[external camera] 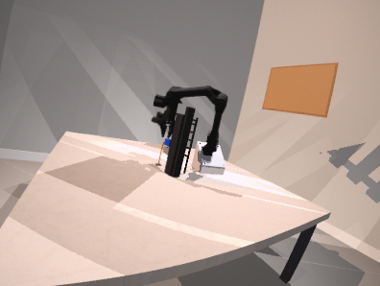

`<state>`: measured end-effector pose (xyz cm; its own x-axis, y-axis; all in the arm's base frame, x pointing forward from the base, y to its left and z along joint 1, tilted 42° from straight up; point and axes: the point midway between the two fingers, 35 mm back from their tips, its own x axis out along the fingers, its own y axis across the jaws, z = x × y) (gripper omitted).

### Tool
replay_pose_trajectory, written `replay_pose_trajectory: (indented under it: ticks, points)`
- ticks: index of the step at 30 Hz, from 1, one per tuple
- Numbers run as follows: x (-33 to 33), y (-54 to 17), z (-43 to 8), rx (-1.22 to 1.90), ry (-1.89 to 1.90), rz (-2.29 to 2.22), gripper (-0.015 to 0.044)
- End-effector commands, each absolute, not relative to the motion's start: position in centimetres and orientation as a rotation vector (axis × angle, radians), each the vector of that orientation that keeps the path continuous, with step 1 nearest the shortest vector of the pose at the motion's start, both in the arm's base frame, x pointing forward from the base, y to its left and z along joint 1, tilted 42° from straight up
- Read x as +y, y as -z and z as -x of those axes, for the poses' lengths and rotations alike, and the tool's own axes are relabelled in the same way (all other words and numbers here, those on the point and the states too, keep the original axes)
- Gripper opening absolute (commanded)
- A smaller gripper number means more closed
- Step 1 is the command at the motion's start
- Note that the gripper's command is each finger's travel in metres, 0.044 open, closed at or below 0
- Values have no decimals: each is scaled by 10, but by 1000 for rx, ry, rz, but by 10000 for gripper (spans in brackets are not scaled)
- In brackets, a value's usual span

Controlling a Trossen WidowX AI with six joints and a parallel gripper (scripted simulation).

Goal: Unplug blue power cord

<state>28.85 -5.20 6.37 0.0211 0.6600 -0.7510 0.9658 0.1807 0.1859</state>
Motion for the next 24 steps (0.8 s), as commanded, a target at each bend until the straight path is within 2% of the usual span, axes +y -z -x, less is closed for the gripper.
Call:
replay_pose_trajectory:
  ticks: [1,24]
  points:
    - [-47,-68,-287,1713,522,-1560,160]
    - [-26,-80,-280,1714,521,-1561,160]
